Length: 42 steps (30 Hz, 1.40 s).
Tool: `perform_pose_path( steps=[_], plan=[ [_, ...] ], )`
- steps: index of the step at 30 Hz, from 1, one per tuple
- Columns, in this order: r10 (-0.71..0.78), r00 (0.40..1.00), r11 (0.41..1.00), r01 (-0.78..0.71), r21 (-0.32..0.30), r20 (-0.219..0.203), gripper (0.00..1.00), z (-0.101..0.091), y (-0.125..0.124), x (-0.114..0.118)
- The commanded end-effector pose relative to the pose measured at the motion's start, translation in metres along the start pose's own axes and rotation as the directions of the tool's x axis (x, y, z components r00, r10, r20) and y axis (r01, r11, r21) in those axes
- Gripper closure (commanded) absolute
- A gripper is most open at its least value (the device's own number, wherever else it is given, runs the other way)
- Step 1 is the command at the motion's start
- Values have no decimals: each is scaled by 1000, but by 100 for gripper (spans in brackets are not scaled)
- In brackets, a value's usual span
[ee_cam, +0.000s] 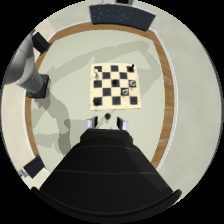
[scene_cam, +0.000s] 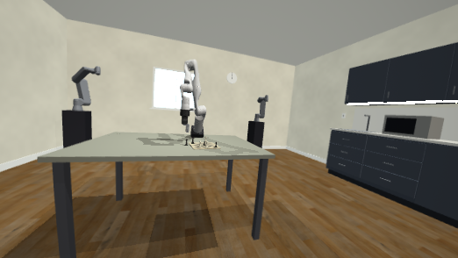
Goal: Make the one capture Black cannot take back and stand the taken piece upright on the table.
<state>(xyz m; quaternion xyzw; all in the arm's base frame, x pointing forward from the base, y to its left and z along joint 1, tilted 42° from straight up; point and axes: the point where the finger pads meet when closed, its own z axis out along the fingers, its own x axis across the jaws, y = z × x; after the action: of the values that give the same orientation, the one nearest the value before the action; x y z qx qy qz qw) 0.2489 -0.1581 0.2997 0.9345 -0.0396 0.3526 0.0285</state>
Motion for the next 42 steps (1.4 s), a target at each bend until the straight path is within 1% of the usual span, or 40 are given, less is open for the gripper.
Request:
perform_pose_path(
  steps=[1, 6, 10, 12, 15, 18, 20, 22, 24, 27, 29, 33, 37, 40, 42],
  plan=[
    [-38, 999, 999, 38, 6, 3, 0, 1, -3, 1],
    [-175, 984, 984, 175, 18, 19, 0, 3, -12, 2],
    [-336, 941, 942, 335, 36, 32, 0, 6, -21, 3],
    [-336, 941, 942, 335, 36, 32, 0, 6, -21, 3],
    [-479, 877, 878, 476, 53, 38, 0, 8, -30, 4],
    [-627, 778, 778, 624, 71, 40, 0, 9, -38, 6],
    [-723, 690, 690, 719, 83, 38, 0, 10, -44, 8],
    [-811, 585, 585, 806, 94, 33, 0, 11, -50, 10],
    [-885, 465, 465, 880, 103, 25, 0, 11, -55, 14],
    [-965, 263, 263, 959, 110, 10, 0, 12, -64, 20],
    [-965, 263, 263, 959, 110, 10, 0, 12, -64, 20],
    [-1000, -23, -24, 994, 106, -12, 0, 11, -76, 31],
    [-955, -295, -296, 951, 90, -28, 0, 9, -89, 44],
    [-882, -470, -472, 879, 72, -34, 0, 7, -99, 55],
    [-821, -570, -571, 819, 60, -34, 0, 5, -106, 62]
  ],
)
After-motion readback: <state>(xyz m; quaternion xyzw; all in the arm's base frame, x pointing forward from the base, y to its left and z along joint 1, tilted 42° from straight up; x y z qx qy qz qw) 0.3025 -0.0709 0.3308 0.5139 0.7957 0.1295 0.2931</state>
